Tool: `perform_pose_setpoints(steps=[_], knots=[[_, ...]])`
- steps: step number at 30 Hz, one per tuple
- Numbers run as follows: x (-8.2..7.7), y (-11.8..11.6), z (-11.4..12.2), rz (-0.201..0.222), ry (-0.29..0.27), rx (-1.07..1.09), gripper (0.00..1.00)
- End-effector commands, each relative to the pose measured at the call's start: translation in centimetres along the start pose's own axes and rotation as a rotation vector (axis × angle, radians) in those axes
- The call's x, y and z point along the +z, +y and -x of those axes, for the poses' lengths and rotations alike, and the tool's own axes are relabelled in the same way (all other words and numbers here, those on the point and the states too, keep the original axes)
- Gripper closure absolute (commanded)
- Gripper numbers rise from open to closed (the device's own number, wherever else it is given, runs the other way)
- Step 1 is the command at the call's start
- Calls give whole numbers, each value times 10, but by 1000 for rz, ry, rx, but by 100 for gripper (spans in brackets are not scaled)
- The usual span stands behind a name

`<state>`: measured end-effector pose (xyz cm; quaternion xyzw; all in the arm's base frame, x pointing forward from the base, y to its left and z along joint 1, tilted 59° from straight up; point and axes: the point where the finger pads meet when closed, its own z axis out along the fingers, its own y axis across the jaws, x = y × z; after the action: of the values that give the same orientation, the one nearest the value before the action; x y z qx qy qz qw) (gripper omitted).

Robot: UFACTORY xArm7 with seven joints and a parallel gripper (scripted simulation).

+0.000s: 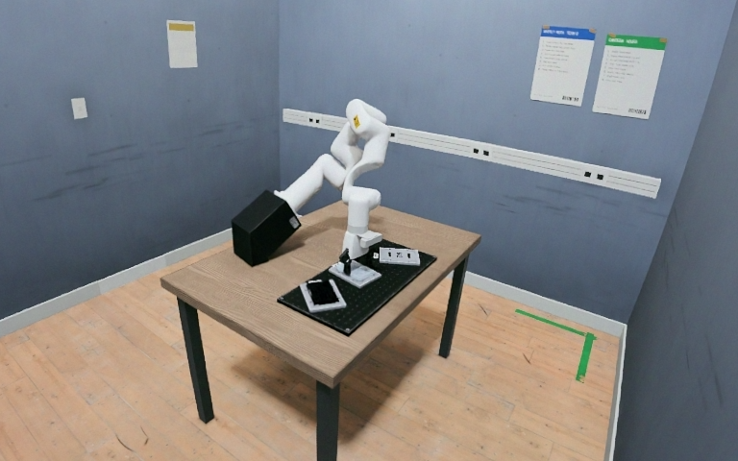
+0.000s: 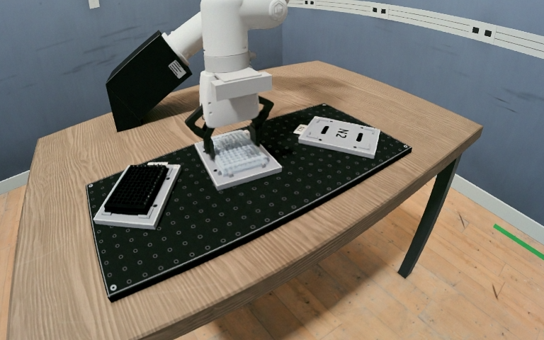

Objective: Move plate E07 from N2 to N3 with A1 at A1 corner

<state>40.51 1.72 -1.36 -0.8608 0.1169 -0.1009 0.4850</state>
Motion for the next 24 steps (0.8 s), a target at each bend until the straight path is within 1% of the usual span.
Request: perform_pose_setpoints(steps=[1, 5, 6, 24], knots=[[-1, 1, -1, 3, 4, 1, 100], [-1, 1, -1, 3, 4, 1, 100], [-1, 1, -1, 3, 4, 1, 0], [-1, 1, -1, 3, 4, 1, 0]])
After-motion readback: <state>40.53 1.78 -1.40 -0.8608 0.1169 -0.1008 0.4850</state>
